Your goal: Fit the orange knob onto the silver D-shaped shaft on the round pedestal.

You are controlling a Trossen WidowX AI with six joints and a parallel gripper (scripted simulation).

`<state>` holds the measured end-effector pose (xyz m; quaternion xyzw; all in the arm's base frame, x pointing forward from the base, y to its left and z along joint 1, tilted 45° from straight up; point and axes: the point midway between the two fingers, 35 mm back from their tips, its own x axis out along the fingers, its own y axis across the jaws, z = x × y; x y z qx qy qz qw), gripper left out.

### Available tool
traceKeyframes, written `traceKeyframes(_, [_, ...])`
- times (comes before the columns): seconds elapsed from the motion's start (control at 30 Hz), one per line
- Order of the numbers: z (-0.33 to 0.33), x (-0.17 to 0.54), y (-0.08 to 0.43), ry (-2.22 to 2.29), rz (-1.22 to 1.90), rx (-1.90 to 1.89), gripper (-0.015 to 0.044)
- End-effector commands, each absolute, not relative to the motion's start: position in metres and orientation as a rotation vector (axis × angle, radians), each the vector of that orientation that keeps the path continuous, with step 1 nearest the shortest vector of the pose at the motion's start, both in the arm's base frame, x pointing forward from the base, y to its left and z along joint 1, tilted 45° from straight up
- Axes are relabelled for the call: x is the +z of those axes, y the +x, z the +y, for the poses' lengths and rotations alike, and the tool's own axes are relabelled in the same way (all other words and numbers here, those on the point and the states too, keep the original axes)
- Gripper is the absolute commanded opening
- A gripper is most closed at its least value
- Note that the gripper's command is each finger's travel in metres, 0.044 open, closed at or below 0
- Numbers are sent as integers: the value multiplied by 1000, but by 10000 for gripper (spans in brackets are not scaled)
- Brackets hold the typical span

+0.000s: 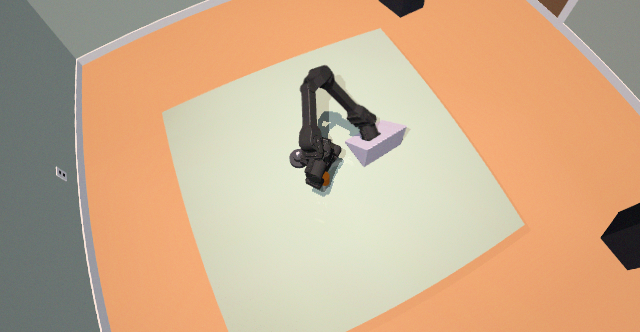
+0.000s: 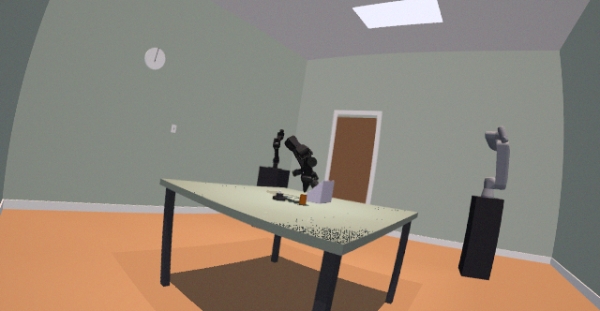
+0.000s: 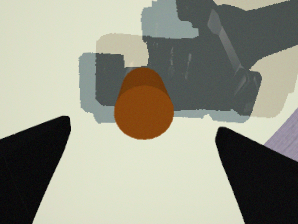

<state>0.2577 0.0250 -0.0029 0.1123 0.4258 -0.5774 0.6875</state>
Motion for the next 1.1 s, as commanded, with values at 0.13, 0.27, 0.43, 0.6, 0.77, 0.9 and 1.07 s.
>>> traceKeyframes(0.13, [17,-11,259,246,950,-1287,440])
traceKeyframes(0.27, [13,-16,259,246,950,-1287,440])
traceKeyframes(0.43, [7,-22,260,246,950,-1287,440])
traceKeyframes(0.6, [1,-28,260,246,950,-1286,440])
traceKeyframes(0.77, [-4,-34,259,246,949,-1287,440])
traceKeyframes(0.9, [-9,-38,259,246,949,-1287,440])
traceKeyframes(1.07, [-15,-44,258,245,948,-1288,440])
